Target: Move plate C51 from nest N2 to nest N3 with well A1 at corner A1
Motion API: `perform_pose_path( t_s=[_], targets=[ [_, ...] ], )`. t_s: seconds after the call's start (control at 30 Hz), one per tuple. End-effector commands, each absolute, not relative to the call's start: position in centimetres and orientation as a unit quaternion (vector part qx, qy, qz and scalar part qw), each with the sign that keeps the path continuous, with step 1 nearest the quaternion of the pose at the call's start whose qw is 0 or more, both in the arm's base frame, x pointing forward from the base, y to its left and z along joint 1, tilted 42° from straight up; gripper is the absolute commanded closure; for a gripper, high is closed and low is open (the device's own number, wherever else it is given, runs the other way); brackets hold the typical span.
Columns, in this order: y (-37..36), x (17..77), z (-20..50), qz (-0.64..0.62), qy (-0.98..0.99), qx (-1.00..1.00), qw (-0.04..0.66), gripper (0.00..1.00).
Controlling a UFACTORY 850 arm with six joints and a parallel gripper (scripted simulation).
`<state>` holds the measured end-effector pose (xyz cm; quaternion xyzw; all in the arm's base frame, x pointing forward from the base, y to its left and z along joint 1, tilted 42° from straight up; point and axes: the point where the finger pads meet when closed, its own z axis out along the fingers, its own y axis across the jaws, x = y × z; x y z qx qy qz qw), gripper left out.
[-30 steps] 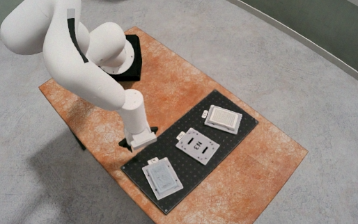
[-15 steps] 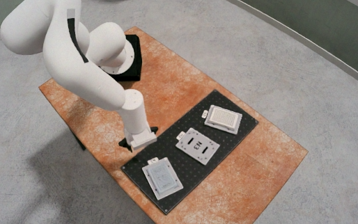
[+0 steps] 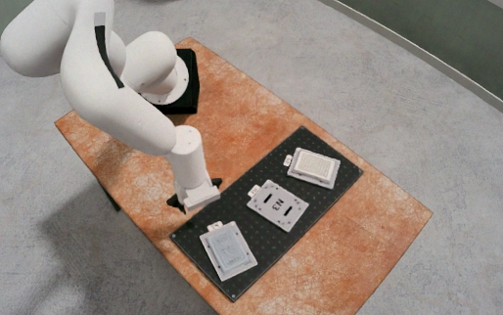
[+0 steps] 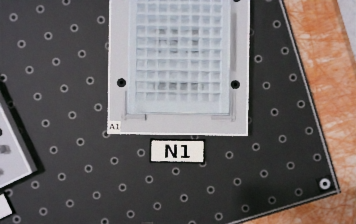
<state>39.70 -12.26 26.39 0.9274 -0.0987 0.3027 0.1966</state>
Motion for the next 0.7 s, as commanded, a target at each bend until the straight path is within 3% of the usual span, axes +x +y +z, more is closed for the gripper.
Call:
perform_pose_path(
  t_s=[0.0,0.67],
  targets=[
    [-11.8,39.8,26.2,0.300,-0.083,0.929,0.201,0.00],
    [-4.2,40.5,22.4,0.231,0.180,0.915,0.277,0.00]
  ],
)
